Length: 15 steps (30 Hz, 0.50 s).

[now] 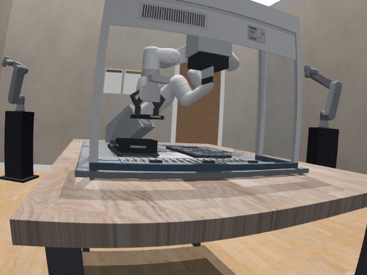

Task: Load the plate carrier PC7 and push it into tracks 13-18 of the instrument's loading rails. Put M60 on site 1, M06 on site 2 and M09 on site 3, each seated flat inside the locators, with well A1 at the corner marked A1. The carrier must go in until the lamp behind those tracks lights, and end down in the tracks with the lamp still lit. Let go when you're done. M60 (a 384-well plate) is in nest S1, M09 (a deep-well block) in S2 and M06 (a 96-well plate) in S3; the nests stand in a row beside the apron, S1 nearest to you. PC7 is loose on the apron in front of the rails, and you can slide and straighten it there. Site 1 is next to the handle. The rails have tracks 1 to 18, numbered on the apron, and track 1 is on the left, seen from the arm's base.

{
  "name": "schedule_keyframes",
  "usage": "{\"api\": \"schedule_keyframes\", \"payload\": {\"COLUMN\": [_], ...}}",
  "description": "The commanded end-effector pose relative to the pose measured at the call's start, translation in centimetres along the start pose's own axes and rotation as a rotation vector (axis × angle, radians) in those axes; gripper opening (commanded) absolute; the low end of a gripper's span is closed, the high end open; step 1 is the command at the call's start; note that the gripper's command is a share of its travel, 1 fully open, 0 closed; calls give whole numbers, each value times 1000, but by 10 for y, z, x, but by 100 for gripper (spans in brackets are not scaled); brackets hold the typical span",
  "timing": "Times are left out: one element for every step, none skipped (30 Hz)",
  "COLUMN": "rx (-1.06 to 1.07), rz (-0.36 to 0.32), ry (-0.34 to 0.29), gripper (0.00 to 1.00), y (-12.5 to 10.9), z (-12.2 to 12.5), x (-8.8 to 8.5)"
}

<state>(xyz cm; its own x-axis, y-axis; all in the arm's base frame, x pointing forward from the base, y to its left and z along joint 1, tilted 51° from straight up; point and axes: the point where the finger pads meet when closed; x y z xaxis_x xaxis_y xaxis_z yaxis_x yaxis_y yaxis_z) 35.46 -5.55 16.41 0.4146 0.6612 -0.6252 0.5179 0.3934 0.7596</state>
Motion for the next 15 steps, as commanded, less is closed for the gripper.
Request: {"api": "schedule_keyframes", "payload": {"rx": [145, 179, 212, 245, 279, 312, 345, 350, 350, 350, 350, 350, 350, 350, 350], "rz": [-4, -5, -5, -5, -5, -5, -6, -6, -6, -6, -6, -6, -6, -6, -6], "ry": [12, 12, 12, 12, 12, 12, 12, 12, 12, 12, 12, 12, 12, 12, 12], "gripper": [0, 0, 0, 0, 0, 0, 0, 0, 0, 0, 0, 0, 0, 0, 0], "y": [-9, -12, -14, -17, -20, -22, -25, -27, -30, -32, -35, -37, -40, -41, -41], "z": [22, 26, 31, 35, 39, 43, 48, 52, 56, 61, 65, 69, 74, 75, 75], "x": [2, 2, 2, 2, 2, 2, 2, 2, 2, 2, 2, 2, 2, 2, 2]}}
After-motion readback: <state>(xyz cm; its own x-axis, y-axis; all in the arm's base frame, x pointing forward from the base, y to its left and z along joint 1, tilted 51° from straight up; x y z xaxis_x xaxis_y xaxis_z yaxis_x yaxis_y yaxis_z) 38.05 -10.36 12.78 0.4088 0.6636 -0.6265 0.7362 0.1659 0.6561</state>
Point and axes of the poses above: the point where the finger pads meet when closed, its own x axis out along the fingers, its own z axis across the jaws, y = z × x, and after that the axes turned 13 degrees about -x, right-handed
